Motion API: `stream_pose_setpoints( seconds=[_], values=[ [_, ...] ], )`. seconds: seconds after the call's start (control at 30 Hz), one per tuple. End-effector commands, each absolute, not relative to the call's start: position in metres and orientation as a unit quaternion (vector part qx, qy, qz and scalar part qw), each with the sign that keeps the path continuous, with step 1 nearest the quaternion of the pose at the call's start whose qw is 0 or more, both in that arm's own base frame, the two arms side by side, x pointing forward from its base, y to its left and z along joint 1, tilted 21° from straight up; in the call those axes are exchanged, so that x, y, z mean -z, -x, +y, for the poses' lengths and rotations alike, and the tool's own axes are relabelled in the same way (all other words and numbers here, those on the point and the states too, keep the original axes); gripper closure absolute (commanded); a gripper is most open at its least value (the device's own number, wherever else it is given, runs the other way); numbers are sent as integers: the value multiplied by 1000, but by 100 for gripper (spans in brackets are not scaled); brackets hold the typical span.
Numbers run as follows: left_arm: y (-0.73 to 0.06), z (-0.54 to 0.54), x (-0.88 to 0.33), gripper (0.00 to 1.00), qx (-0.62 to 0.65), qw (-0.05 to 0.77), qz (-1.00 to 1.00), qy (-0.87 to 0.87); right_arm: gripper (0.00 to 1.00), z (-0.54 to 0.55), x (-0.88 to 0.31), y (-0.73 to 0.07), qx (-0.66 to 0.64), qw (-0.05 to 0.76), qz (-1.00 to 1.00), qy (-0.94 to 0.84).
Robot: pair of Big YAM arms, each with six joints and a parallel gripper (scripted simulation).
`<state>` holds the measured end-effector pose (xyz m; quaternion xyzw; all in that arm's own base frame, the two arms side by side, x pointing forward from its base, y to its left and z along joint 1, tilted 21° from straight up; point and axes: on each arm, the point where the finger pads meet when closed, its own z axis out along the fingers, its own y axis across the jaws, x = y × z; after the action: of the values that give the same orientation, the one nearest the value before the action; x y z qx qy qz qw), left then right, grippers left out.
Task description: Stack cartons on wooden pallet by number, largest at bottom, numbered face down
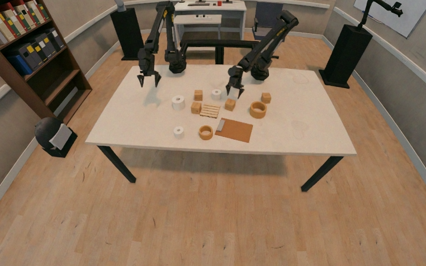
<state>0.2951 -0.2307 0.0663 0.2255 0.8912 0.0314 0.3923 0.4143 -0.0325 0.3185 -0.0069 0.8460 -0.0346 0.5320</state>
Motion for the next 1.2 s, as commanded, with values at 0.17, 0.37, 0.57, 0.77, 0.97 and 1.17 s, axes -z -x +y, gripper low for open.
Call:
stream_pose_setpoints(
  seconds=[0.17,0.37,0.57,0.77,0.97,1.17],
  values=[
    [-313,-248,-95,17,-14,425,881,-206,0,-31,-342,-418,38,548,835,16],
    [-317,-243,-89,17,-20,421,882,-208,0,-31,-342,-418,38,548,835,16],
    [-325,-246,-88,17,-20,421,882,-209,0,-31,-342,-418,38,548,835,16],
    [-333,-248,-85,17,-20,421,882,-209,0,-31,-342,-418,38,548,835,16],
    [-340,-250,-78,17,-20,421,882,-209,0,-31,-342,-418,38,548,835,16],
    [-345,-250,-74,17,-20,422,882,-209,0,-31,-342,-418,38,548,835,16]
  ],
)
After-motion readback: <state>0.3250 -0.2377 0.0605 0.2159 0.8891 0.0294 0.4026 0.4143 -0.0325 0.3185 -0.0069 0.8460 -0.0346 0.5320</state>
